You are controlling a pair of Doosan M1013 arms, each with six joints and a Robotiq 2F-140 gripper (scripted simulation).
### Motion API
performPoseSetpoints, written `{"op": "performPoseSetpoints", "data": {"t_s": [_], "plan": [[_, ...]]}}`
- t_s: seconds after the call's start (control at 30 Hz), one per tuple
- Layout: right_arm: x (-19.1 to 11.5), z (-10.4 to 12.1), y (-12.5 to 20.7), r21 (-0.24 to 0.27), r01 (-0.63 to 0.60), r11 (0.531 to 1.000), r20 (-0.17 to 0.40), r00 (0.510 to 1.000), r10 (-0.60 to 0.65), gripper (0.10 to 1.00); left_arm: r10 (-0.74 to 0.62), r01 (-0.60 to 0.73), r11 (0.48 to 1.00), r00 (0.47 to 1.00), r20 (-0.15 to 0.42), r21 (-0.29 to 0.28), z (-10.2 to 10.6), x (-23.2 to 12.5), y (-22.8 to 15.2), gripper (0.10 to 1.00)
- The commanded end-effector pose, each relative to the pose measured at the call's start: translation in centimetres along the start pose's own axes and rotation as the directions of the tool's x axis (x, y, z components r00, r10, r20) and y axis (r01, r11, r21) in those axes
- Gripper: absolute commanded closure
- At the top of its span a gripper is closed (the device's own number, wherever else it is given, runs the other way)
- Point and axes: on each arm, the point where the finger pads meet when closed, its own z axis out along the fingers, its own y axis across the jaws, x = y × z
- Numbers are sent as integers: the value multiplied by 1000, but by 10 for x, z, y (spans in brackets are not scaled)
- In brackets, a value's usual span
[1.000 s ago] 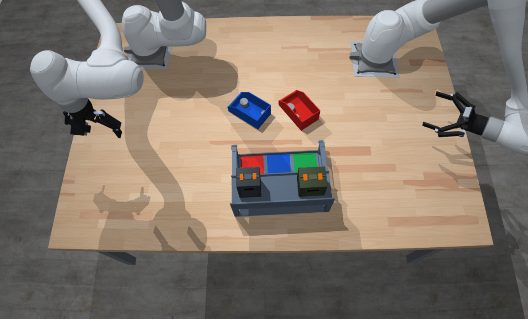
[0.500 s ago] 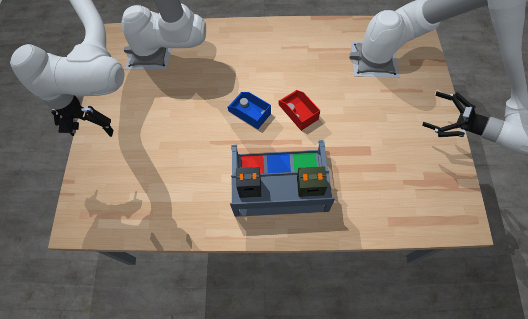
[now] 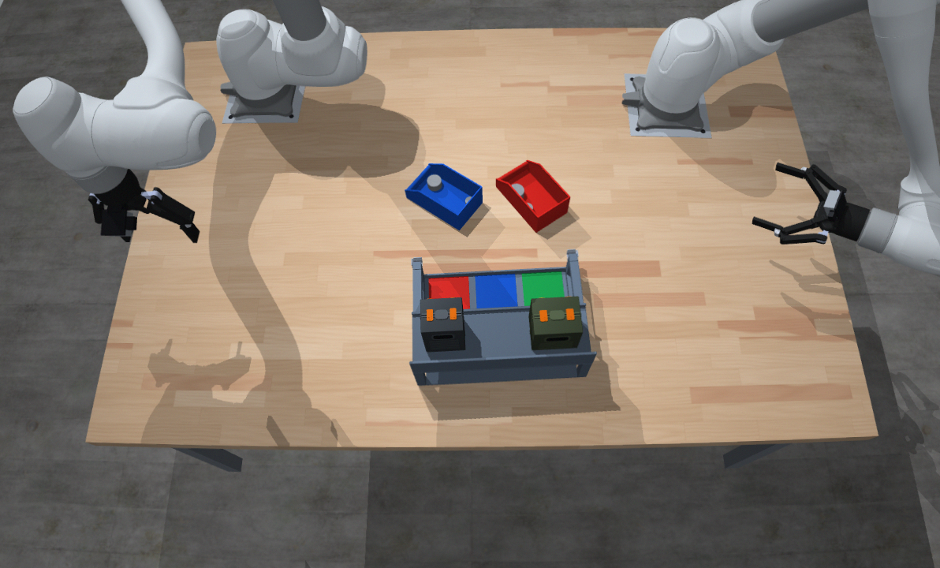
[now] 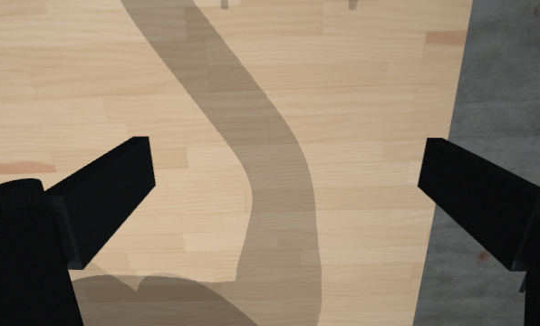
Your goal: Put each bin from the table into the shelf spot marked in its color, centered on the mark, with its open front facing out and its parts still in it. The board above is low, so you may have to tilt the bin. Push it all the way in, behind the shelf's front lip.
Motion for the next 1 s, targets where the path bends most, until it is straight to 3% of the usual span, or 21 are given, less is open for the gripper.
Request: {"op": "performPoseSetpoints", "data": {"t_s": [0.0, 0.53, 0.73, 0.83, 0.87, 0.97], "plan": [[0, -1, 0, 0, 0, 1000, -1, 1000, 0, 98, 0, 0, 1000, 1000, 1, 0, 0, 0, 0, 98], [2, -1, -2, 0, 3, 1000, -1, 1000, -3, 98, 0, 0, 1000, 1000, 1, 0, 0, 0, 0, 98], [42, -8, -52, 0, 78, 997, -1, 997, -78, 98, -9, 9, 1000, 1000, 2, 3, -1, 0, 1, 98], [45, -8, -57, 0, 85, 996, -1, 996, -85, 98, -9, 9, 1000, 1000, 2, 3, -1, 0, 1, 98], [61, -11, -82, 0, 119, 993, -1, 993, -119, 98, -13, 13, 1000, 1000, 3, 4, -1, 0, 2, 98], [74, -12, -104, 0, 147, 989, -1, 989, -147, 98, -19, 19, 1000, 1000, 4, 5, -1, -1, 3, 98]]}}
